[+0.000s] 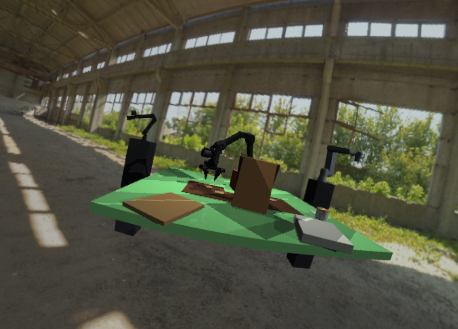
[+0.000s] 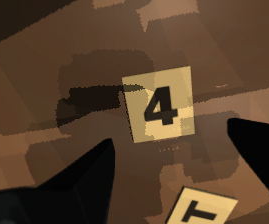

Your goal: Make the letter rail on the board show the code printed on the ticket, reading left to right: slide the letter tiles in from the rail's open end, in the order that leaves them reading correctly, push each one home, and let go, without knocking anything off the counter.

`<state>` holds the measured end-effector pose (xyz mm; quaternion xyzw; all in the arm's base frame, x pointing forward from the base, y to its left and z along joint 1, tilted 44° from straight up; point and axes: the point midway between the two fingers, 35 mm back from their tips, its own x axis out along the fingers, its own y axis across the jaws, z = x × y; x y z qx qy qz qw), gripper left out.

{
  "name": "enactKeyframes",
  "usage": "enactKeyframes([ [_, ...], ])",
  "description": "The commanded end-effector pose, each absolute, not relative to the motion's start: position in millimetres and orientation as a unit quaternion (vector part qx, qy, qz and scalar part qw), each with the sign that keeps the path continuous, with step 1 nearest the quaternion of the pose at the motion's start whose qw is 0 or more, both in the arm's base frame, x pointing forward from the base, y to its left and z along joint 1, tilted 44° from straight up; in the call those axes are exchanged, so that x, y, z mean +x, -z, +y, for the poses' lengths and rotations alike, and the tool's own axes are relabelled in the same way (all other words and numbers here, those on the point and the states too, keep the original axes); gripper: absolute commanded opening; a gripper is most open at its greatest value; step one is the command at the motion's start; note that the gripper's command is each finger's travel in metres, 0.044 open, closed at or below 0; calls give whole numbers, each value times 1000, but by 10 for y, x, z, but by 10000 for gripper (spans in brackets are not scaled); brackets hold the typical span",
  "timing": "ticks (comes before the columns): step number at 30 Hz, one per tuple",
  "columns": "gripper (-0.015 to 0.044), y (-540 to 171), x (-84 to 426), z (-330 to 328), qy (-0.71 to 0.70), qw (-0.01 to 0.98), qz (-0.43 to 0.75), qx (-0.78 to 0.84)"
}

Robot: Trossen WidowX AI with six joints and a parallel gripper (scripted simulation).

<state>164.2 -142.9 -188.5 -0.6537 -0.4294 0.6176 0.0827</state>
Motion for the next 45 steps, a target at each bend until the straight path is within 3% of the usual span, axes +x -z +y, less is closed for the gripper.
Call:
enactKeyframes([
  [1,340,1884,1638,-1428,-622,85,-425,-653],
  [37,340,2263,1554,-1072,-621,85,-425,-653],
  [45,267,2263,1554,-1072,-621,85,-425,-653],
])
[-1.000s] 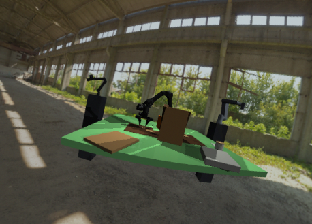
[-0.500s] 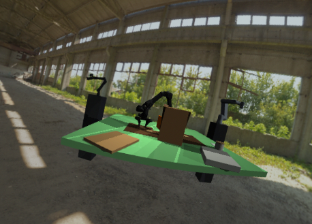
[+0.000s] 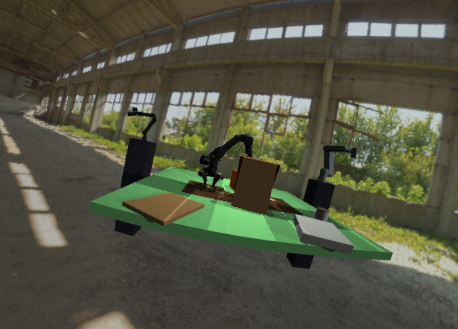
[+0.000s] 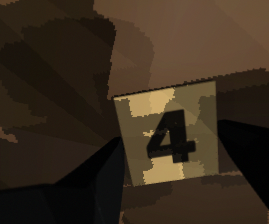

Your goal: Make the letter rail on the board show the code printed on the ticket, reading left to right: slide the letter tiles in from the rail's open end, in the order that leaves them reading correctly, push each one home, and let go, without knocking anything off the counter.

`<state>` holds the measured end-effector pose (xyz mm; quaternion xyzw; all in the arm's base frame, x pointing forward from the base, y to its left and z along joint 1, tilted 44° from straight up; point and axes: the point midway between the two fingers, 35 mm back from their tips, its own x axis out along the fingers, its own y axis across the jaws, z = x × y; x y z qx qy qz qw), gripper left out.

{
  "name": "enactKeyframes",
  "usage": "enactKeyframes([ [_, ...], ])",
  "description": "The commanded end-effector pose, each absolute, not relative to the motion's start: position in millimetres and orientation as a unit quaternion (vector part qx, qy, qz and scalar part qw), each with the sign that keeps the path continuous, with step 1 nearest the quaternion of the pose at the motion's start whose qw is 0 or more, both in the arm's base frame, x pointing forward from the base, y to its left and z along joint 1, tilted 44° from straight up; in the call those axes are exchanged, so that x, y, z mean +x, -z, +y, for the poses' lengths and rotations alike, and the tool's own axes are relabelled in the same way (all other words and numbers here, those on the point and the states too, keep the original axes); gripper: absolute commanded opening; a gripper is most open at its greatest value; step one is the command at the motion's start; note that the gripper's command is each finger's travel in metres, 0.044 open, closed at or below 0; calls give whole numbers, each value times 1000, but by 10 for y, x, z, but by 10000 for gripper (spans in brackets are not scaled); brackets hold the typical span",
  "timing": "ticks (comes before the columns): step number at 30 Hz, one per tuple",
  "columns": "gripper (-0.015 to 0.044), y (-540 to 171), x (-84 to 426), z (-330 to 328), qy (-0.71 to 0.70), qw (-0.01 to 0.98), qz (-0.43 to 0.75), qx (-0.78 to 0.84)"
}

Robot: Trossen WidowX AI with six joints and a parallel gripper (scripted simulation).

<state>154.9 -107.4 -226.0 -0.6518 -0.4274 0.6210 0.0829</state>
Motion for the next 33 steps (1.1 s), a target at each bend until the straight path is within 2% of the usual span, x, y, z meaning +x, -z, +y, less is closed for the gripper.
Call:
enactKeyframes([
  [1,260,2263,1554,-1072,-621,85,-425,-653],
  [5,234,2263,1554,-1072,-621,85,-425,-653],
  [14,0,2212,1556,-1117,-621,85,-425,-653],
  [33,0,2127,1572,-1180,-621,85,-425,-653],
])
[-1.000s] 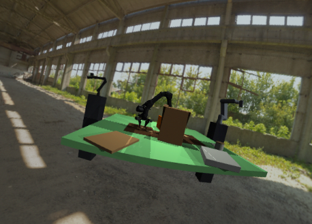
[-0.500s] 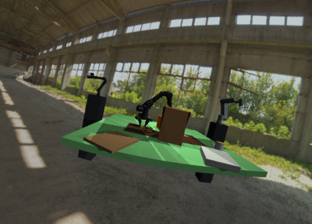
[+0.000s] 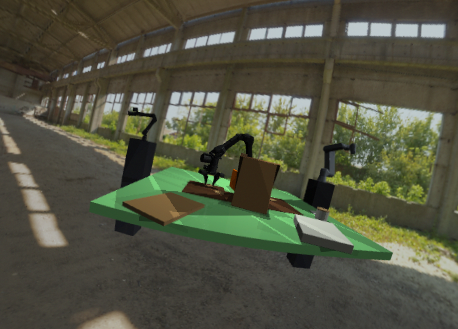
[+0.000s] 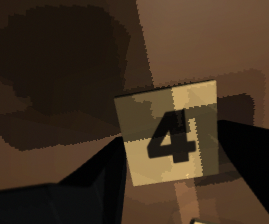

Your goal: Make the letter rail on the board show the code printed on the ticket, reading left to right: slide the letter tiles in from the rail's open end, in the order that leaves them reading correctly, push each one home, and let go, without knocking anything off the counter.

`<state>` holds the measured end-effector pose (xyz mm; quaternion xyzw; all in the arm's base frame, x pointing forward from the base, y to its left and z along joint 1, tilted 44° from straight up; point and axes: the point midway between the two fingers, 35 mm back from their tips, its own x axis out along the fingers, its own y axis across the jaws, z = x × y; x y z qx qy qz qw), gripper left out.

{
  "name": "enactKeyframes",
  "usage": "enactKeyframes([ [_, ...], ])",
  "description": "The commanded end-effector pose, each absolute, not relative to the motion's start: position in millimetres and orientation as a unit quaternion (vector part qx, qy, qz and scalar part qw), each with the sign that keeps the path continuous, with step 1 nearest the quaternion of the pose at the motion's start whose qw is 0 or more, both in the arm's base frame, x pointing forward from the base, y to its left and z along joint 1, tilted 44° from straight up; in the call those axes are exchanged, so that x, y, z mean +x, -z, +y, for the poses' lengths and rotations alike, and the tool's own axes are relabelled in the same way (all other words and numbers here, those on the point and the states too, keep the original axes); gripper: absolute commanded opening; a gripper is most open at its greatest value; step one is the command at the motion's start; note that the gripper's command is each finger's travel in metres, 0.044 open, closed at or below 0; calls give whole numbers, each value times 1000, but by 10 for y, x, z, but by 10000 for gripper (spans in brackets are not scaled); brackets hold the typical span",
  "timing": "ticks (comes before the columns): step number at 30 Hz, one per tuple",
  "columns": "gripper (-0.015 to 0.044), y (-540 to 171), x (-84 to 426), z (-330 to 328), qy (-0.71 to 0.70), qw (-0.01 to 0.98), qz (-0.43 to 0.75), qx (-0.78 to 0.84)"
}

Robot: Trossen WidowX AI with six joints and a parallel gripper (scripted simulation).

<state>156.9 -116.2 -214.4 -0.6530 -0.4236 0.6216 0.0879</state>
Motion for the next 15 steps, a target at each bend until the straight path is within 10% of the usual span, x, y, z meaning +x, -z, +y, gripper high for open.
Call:
enactKeyframes([
  [1,0,2123,1573,-1183,-621,85,-425,-653],
  [15,0,2061,1586,-1234,-621,85,-425,-653],
])
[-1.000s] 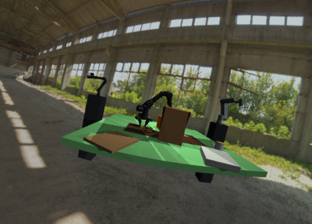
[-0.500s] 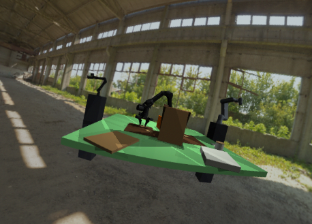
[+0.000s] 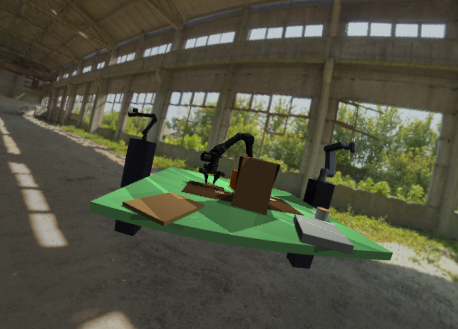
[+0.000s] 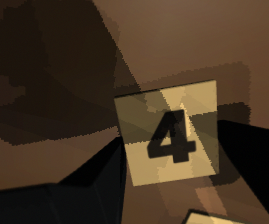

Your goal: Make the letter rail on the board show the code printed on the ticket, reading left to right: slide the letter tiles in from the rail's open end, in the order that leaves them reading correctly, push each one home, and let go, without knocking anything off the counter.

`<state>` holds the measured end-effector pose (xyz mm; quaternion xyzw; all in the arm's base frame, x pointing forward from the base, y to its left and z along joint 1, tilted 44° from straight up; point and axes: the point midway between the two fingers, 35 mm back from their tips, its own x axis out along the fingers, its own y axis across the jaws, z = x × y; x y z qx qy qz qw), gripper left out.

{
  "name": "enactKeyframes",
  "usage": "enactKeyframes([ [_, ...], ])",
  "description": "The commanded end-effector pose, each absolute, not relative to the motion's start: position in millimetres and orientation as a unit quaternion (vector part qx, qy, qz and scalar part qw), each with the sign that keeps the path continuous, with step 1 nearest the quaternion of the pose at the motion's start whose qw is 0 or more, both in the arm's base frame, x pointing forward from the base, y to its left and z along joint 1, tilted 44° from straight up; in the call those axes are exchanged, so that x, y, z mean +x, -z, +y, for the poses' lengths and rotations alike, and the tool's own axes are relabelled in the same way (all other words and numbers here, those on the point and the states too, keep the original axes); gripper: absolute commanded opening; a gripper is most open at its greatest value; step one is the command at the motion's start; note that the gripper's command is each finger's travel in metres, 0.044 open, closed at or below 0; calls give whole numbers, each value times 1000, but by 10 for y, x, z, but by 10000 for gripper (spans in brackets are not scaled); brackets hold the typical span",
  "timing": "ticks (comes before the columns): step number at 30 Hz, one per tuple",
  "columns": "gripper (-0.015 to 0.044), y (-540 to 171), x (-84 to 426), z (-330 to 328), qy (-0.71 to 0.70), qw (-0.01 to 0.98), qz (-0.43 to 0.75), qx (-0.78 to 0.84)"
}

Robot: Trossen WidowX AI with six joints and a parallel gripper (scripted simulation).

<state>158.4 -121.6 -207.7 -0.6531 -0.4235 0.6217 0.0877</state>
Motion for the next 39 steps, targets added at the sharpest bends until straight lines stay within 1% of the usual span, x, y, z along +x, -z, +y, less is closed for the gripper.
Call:
enactKeyframes([
  [1,0,2057,1587,-1238,-621,85,-425,-653],
  [10,0,2029,1610,-1265,-622,81,-423,-654],
  [39,0,1291,2427,-1807,-588,-200,-411,-668],
])
